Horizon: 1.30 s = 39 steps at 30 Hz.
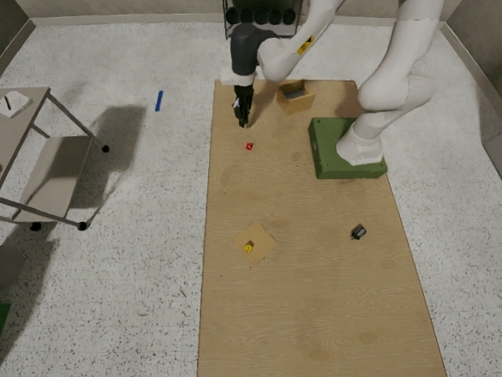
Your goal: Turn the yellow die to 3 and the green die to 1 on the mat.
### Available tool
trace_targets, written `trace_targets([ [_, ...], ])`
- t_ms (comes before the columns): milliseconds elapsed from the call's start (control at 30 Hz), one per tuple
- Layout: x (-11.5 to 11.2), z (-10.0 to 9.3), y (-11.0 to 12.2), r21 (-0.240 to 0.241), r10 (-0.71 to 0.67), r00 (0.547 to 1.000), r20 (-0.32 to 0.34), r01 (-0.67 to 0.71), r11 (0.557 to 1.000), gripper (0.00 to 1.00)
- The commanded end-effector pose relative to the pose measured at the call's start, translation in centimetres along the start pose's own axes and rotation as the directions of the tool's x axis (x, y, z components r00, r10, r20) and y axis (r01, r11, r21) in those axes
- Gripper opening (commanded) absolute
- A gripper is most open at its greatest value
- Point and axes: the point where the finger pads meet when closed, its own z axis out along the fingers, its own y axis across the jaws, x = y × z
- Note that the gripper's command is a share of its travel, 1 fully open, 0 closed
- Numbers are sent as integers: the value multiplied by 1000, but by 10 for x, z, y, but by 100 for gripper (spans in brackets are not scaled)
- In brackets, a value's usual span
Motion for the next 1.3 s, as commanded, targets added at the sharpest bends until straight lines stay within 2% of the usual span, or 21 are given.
trace_targets([
  [0,-4,1,1,-3,-18,1000,9,18,1000,21],
  [100,-12,1,-24,-5,-8,1000,11,8,1000,21],
  [167,-30,2,-71,-8,10,1000,13,-10,1000,21],
  [200,-30,2,-71,-8,10,1000,13,-10,1000,21],
  [233,-44,2,-99,-10,23,1000,14,-22,1000,21],
  [300,-61,3,-129,-13,38,999,14,-38,999,21],
  [367,-61,3,-129,-13,38,999,14,-38,999,21],
  [400,-89,3,-173,-15,55,998,14,-55,998,21],
  [467,-91,3,-175,-15,55,998,14,-55,998,21],
  [500,-103,3,-191,-15,63,998,13,-63,998,21],
  [600,-103,3,-192,-15,63,998,13,-63,998,21],
  [667,-121,2,-212,-16,74,997,13,-74,997,21],
  [700,-148,2,-241,-16,90,996,12,-90,996,21],
  [767,-154,2,-248,-16,94,996,11,-93,996,21],
  [800,-172,2,-264,-16,103,995,11,-103,995,21],
  [933,-172,1,-264,-16,103,995,11,-103,995,21],
  [1000,-191,1,-280,-16,114,993,10,-113,993,21],
  [1033,-228,0,-308,-15,133,991,9,-133,991,21],
  [1067,-228,0,-308,-15,133,991,9,-133,991,21],
  [1133,-263,-1,-331,-13,152,988,8,-151,988,21],
  [1267,-263,-1,-331,-13,152,988,8,-151,988,21],
])
